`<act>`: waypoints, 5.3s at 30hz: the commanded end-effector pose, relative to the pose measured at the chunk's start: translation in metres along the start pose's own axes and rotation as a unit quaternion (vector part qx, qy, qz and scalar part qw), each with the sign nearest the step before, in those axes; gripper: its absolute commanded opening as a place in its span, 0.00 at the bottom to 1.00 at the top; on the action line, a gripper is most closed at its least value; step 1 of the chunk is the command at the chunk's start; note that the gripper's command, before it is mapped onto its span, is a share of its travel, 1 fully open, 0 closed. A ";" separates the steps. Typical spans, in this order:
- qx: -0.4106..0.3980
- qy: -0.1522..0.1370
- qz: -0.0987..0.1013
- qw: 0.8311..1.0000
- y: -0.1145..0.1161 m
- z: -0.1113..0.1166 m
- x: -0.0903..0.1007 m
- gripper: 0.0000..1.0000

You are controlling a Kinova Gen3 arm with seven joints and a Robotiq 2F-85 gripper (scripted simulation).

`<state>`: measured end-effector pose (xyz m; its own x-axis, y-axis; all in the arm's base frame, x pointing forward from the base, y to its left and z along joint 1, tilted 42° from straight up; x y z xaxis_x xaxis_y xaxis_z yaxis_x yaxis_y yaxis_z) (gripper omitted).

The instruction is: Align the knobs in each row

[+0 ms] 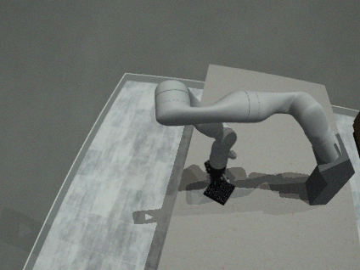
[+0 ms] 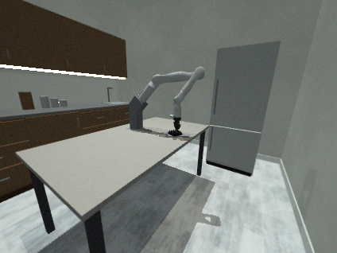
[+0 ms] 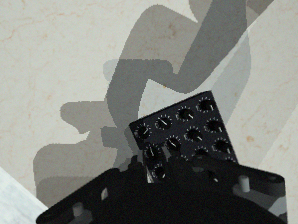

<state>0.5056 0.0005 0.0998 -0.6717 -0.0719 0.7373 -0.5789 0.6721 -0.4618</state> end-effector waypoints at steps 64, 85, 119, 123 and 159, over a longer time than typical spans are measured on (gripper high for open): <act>0.000 0.001 0.000 1.000 0.000 0.001 -0.006 0.08; -0.002 0.001 0.000 1.000 0.000 0.001 -0.006 0.08; -0.250 0.002 0.000 0.968 0.000 0.001 -0.006 0.08; -0.289 0.002 0.000 0.957 0.000 0.001 -0.006 0.08; -0.500 0.001 0.000 0.866 0.000 0.001 -0.006 0.08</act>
<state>0.5087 0.0003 0.0944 -0.6695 -0.0702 0.7395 0.1111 0.9749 0.1931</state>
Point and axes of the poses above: the point where the finger pads meet when closed, its own x axis back along the fingers, its own y axis across the jaws, z = x × y, the point moved 2 cm from there along x, back along the fingers
